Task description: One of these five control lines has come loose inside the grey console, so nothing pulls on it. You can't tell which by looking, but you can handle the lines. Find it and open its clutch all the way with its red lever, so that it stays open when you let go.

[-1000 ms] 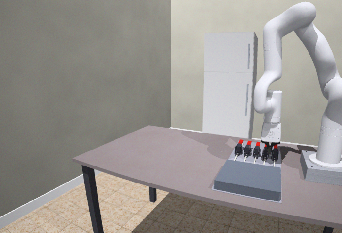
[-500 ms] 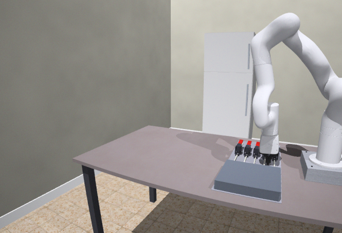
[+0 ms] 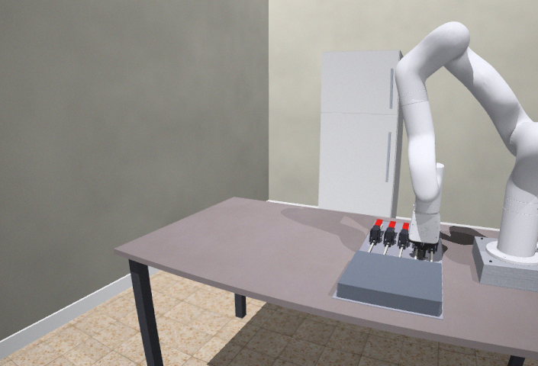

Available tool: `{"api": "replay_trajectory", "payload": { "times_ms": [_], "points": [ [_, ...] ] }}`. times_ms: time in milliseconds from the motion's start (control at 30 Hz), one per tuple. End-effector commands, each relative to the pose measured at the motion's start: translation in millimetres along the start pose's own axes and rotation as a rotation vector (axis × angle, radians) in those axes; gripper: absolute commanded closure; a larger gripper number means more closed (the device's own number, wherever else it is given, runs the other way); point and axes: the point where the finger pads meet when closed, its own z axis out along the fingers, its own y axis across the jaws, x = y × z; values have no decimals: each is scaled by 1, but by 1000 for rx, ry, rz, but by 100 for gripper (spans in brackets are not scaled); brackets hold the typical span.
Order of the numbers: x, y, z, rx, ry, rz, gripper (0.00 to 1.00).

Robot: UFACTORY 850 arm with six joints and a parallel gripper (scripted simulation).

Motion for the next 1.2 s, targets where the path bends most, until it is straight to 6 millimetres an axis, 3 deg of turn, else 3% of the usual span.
{"api": "replay_trajectory", "payload": {
  "times_ms": [0, 1167],
  "points": [
    [0, -3, 0, 8, -12, 1, 100],
    [0, -32, 0, 8, -12, 1, 100]
  ]
}}
